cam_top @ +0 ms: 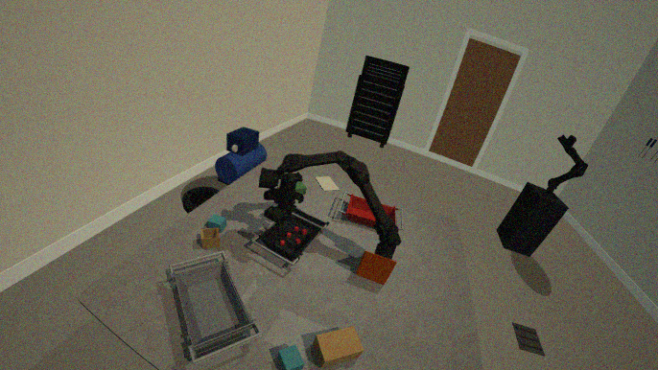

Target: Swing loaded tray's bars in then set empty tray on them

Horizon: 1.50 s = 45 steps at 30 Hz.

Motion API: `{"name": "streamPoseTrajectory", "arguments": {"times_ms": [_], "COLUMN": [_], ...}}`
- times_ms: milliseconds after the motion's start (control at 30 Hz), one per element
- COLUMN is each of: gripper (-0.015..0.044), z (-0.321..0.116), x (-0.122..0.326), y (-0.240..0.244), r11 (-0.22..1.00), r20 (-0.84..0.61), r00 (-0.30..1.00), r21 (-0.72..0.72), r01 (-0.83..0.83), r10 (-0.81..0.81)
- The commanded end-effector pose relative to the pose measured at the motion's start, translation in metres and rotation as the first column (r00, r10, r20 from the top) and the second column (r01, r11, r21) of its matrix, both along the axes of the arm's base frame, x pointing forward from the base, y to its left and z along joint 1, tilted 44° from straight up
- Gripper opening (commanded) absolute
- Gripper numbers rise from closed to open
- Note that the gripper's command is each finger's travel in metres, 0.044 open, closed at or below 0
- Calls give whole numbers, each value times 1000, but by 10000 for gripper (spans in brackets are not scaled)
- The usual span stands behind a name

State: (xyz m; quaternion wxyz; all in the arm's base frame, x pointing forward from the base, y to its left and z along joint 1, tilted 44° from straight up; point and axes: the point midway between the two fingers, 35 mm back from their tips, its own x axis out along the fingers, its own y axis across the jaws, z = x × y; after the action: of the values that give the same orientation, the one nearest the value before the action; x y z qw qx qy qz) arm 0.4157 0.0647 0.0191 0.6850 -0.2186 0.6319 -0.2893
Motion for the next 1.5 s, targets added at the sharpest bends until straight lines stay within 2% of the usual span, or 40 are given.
{"name": "streamPoseTrajectory", "arguments": {"times_ms": [0, 133, 400, 1033, 1200, 1467], "gripper": [80, 80, 80, 80, 80, 80], "z": [-48, -89, -91, -134, -134, -104], "x": [-9, -23, -24, -22, -22, -25], "y": [47, 85, 86, 45, 45, 52], "r11": [1000, 1000, 1000, 1000, 1000, 1000], "r20": [-9, -6, -5, -4, -4, -5], "r00": [1000, 1000, 1000, 1000, 1000, 1000], "r21": [0, -8, -9, -11, -12, -11], "r01": [3, 7, 7, 7, 7, 7], "r10": [-3, -7, -7, -7, -7, -7]}}
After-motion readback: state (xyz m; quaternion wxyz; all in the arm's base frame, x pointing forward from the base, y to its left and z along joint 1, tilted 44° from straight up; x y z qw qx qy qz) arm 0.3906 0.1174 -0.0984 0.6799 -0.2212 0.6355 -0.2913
